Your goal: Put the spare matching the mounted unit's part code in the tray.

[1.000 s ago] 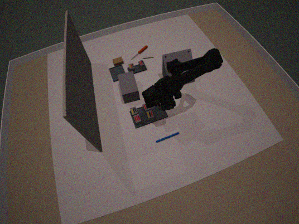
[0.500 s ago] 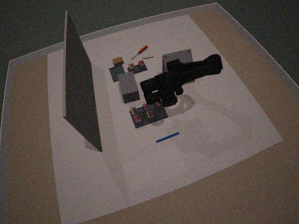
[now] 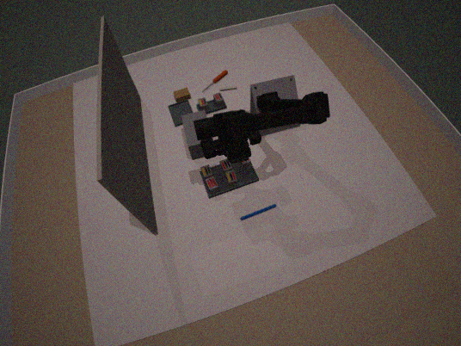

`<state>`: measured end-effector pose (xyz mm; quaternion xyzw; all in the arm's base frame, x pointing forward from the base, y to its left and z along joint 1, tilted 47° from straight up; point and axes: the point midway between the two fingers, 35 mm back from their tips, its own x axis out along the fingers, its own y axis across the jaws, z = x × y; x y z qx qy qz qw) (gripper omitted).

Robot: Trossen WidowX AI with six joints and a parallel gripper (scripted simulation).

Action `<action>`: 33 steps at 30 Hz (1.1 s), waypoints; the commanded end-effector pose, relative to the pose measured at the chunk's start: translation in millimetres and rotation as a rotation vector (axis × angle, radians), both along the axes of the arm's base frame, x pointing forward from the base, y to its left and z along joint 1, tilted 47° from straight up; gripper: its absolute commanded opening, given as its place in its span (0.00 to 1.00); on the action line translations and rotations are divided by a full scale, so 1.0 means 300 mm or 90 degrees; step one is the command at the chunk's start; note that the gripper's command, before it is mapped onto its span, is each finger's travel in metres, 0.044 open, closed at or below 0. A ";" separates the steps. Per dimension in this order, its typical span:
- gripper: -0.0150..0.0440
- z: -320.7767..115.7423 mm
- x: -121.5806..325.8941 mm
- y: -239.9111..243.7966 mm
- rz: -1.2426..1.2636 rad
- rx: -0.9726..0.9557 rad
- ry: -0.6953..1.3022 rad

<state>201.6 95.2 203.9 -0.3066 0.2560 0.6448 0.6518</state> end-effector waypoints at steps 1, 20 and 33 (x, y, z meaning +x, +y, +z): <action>0.25 -0.025 0.051 -0.029 -0.001 -0.016 -0.004; 0.25 -0.153 0.271 -0.212 -0.039 -0.022 0.034; 0.25 -0.271 0.391 -0.351 -0.029 -0.021 0.033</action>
